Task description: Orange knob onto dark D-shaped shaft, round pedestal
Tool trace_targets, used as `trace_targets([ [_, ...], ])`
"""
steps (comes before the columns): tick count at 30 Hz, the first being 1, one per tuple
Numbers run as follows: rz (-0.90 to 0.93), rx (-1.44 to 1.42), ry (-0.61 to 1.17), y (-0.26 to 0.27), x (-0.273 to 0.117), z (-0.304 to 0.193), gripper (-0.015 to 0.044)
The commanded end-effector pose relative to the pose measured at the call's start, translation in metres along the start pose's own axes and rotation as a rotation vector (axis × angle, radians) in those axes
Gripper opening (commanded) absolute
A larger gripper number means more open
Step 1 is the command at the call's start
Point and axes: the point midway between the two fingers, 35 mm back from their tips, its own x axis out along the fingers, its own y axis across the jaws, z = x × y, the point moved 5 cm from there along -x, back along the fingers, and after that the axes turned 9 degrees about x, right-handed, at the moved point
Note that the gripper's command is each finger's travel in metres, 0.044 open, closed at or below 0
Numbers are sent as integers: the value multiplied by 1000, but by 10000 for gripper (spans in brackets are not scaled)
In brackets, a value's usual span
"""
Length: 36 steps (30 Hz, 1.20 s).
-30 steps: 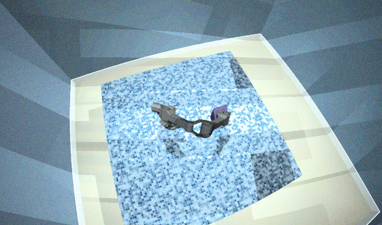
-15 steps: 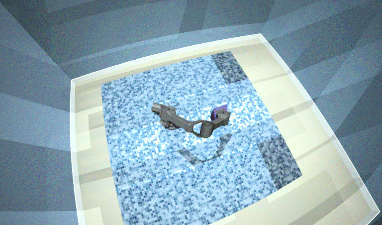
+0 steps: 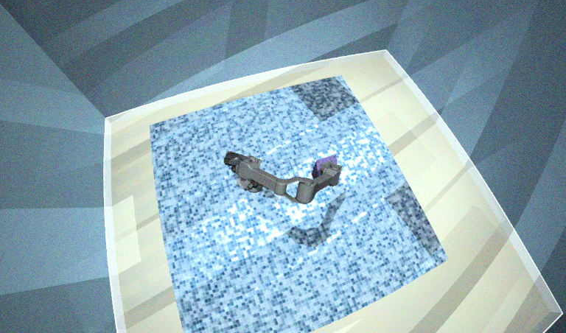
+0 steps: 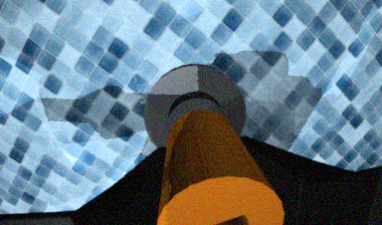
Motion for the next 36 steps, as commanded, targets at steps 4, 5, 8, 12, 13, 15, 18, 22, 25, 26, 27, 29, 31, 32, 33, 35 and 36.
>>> trace_targets([
  [4, -2, -36, -2, 0, 2, -1, 0],
  [5, -2, -36, -2, 0, 2, 0, 0],
  [8, -2, -36, -2, 1, 3, 0, 0],
  [12, -2, -36, -2, 1, 3, 1, 0],
  [13, -2, -36, -2, 1, 3, 1, 0],
  [15, -2, -36, -2, 1, 3, 1, 0],
  [18, -2, -36, -2, 1, 3, 1, 0],
  [22, -2, -36, -2, 1, 3, 1, 0],
  [25, -2, -36, -2, 1, 3, 1, 0],
  [26, -2, -36, -2, 1, 3, 1, 0],
  [27, -2, -36, -2, 1, 2, 1, 0],
  [29, -2, -36, -2, 1, 0, 1, 0],
  [31, -2, -36, -2, 1, -1, 1, 0],
  [32, -2, -36, -2, 0, -2, 1, 0],
  [33, -2, -45, -2, 0, -2, 1, 0],
  [35, -2, -91, -2, 0, -2, 1, 0],
  [36, -2, -123, -2, 0, -2, 1, 0],
])
